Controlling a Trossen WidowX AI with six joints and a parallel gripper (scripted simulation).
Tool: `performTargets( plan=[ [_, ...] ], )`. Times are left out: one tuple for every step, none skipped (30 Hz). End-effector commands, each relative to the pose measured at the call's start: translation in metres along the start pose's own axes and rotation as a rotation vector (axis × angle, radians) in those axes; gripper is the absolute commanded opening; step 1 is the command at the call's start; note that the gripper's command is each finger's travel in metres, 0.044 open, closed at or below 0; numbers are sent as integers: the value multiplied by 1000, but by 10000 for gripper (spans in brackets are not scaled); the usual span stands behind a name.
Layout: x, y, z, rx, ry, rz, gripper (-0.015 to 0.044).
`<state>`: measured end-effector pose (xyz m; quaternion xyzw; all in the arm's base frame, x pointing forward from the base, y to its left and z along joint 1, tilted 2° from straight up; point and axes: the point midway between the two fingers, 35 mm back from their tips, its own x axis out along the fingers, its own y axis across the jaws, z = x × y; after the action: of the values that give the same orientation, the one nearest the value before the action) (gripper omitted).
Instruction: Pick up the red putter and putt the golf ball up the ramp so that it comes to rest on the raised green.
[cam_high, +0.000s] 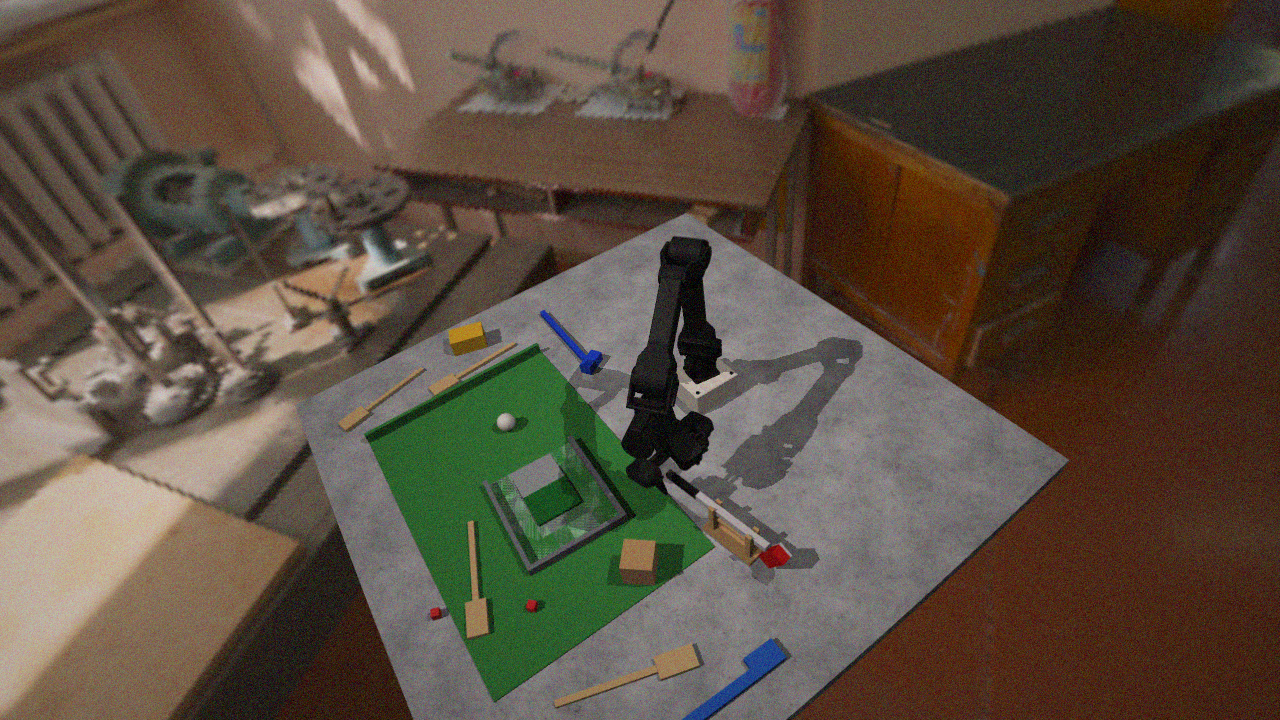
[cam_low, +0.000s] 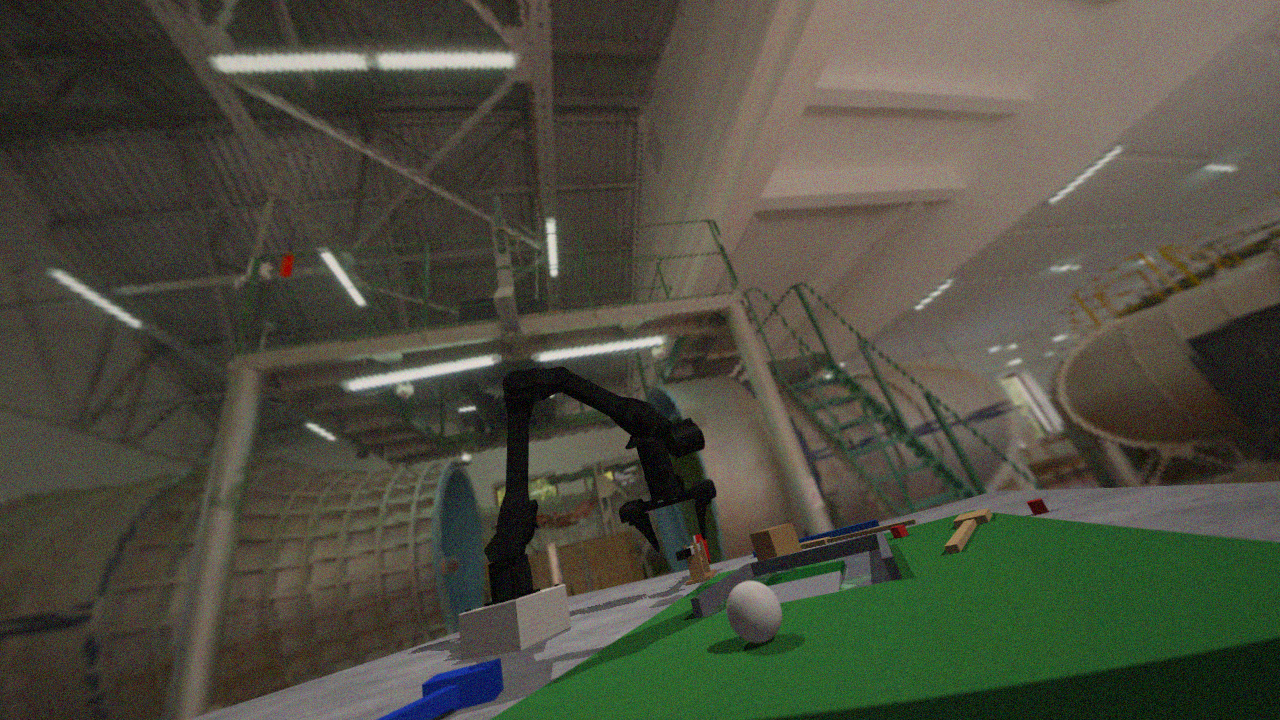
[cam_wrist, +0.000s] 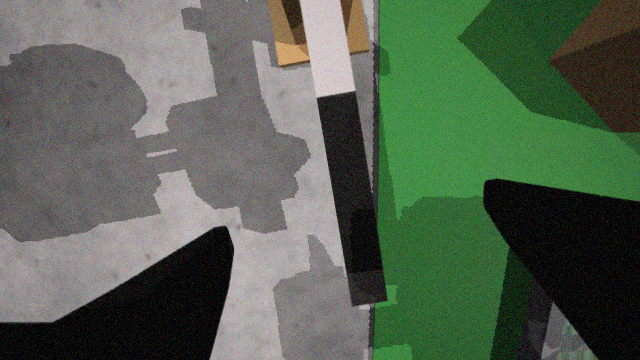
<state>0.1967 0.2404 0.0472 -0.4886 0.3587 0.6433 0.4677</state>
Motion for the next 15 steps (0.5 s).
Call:
performTargets(
  plan=[
    [7,0,-1,6,-7,-1,440],
    [12,0,-2,6,-7,-1,440],
    [16,0,-3,6,-7,-1,440],
    [21,0,-4,6,-7,-1,440],
    [25,0,-5,6,-7,-1,440],
    [26,0,-6,6,-7,-1,440],
    [26,0,-6,6,-7,-1,440],
    [26,0,-6,6,-7,-1,440],
    [26,0,-6,6,-7,-1,440],
    [27,0,-6,6,-7,-1,440],
    [27,0,-6,6,-7,-1,440],
    [28,0,-6,6,-7,-1,440],
    [30,0,-7,6,-7,-1,440],
    [31,0,-7,6,-7,-1,440],
    [33,0,-7,6,-7,-1,440]
  ],
)
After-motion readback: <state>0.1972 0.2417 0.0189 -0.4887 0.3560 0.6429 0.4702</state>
